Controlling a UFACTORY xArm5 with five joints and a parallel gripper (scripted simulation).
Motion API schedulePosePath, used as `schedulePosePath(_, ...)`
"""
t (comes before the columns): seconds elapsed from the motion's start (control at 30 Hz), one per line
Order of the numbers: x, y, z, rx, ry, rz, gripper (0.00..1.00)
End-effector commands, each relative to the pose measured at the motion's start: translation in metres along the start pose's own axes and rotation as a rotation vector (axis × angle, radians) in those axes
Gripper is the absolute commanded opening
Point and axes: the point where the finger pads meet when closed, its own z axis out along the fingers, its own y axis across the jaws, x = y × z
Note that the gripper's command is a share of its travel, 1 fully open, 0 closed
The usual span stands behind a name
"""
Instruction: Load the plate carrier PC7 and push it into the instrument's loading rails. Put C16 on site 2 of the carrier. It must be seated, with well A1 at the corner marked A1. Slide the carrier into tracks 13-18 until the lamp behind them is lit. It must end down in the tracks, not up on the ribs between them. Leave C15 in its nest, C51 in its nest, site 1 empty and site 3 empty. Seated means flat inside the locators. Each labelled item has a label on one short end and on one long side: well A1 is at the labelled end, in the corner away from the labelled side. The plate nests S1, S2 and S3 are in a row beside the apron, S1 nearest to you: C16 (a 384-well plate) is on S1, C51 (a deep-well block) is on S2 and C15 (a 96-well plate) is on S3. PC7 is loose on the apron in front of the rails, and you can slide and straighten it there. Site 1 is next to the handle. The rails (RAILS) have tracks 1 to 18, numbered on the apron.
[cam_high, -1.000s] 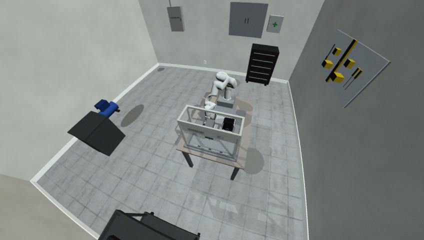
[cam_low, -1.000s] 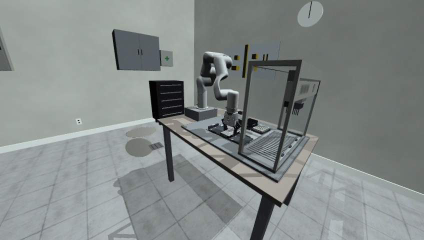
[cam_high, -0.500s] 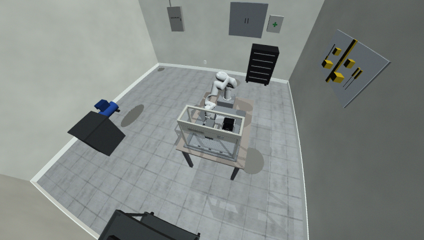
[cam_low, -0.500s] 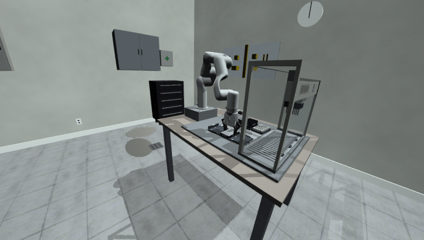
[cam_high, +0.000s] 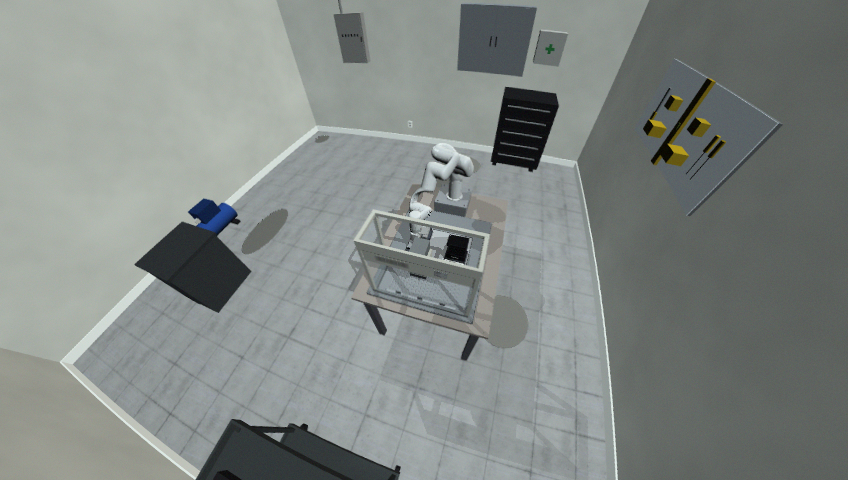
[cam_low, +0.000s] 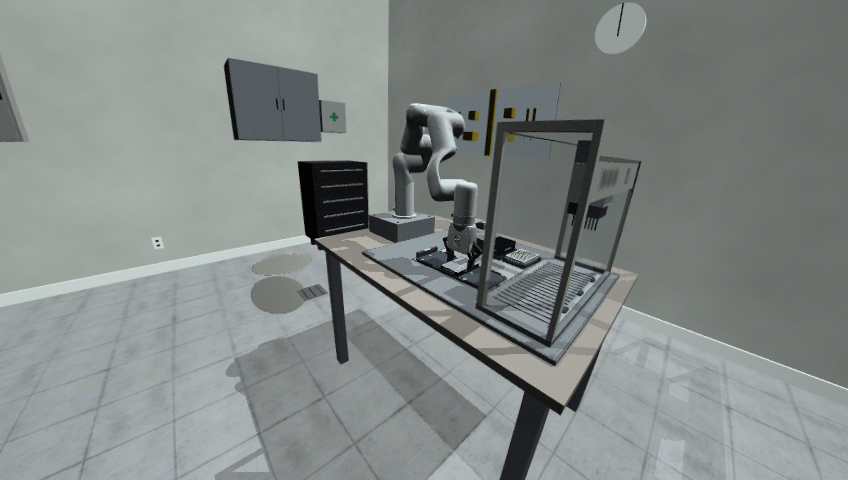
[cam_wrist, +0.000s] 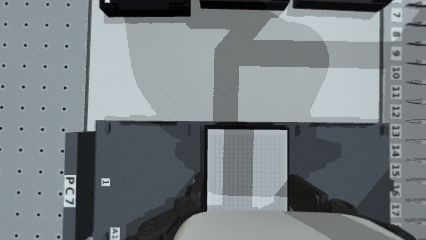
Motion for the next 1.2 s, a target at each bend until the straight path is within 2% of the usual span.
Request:
schedulePosePath(0.0,0.0,0.002,-0.002,-0.004,-0.001,0.0,1.0)
schedulePosePath(0.53,0.0,0.002,-0.002,-0.004,-0.001,0.0,1.0)
schedulePosePath(1.17,0.0,0.002,-0.03,-0.004,-0.001,0.0,1.0)
